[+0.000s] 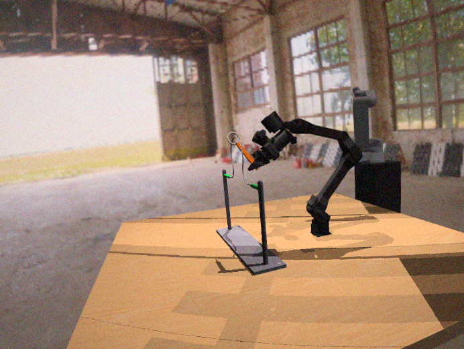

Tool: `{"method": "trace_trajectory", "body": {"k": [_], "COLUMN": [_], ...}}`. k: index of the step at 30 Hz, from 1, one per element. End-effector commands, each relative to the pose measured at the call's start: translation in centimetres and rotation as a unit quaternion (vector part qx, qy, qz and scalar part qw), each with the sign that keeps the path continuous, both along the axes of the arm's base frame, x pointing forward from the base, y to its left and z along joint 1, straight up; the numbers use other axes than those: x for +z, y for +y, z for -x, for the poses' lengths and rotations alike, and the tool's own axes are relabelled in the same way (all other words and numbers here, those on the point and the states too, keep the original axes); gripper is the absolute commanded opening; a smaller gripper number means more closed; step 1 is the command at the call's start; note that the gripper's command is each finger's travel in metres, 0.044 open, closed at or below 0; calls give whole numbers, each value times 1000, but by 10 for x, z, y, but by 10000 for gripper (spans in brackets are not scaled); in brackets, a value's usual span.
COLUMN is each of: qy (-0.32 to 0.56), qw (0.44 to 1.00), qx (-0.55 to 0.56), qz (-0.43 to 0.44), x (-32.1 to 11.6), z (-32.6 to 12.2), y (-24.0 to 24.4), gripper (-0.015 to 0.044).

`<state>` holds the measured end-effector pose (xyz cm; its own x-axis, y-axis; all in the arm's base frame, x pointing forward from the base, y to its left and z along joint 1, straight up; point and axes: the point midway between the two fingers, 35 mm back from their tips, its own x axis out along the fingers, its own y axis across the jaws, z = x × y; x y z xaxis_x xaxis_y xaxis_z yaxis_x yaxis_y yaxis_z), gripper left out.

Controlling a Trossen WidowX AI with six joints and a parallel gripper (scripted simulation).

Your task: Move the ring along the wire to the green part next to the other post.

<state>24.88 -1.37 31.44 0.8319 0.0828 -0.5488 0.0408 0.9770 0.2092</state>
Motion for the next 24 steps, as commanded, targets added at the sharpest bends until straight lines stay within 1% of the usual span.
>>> {"method": "trace_trajectory", "body": {"k": [1,24], "qy": [-3,-17], "qw": [999,979], "qx": [-1,-4], "qz": [32,201], "x": [-1,-2], "z": [0,-1], "y": [-3,-15], "gripper": [-150,-150]}}
